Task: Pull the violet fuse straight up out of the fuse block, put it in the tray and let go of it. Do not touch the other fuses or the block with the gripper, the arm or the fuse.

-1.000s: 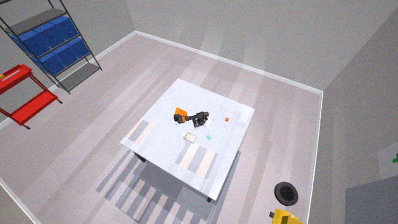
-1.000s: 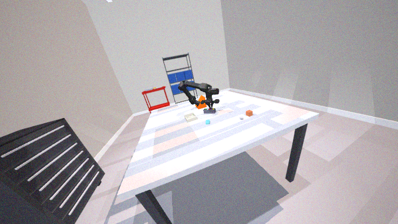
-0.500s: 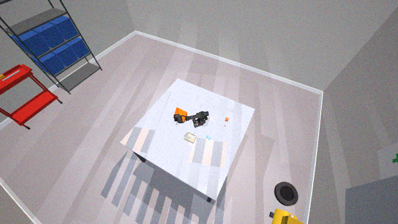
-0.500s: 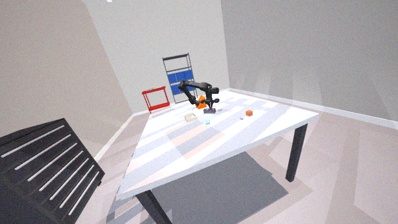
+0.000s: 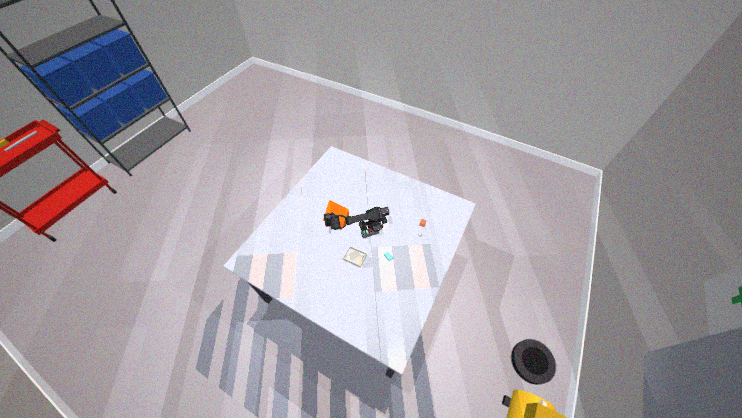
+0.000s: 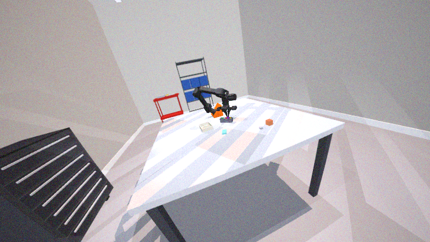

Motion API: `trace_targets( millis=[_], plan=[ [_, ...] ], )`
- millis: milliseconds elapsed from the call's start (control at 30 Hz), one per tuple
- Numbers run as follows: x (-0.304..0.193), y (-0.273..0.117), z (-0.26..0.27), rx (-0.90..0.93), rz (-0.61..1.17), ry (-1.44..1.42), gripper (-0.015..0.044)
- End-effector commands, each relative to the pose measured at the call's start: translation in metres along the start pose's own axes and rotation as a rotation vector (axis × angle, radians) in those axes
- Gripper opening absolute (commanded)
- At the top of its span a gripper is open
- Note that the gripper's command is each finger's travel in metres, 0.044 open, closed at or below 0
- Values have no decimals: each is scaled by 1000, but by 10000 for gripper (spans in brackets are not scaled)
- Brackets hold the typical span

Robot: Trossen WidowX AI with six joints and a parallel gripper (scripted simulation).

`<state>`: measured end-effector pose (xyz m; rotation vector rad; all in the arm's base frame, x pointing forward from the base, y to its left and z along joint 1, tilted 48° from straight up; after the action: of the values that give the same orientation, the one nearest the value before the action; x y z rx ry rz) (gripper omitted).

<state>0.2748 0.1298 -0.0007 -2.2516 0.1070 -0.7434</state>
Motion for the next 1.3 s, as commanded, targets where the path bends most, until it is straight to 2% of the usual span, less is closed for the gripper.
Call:
trace_targets(
  millis=[0, 1267],
  plan=[
    [0, -3, 0, 2, 3, 2, 0],
    [0, -22, 0, 3, 1, 1, 0]
  ],
)
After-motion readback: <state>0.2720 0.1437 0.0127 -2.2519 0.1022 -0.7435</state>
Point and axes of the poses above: the point midway between the two fingers, 35 mm back from their tips, its own y axis out along the fingers, its own z axis across the jaws, x = y × z, the point moved 1 cm from there along -y, back along the fingers
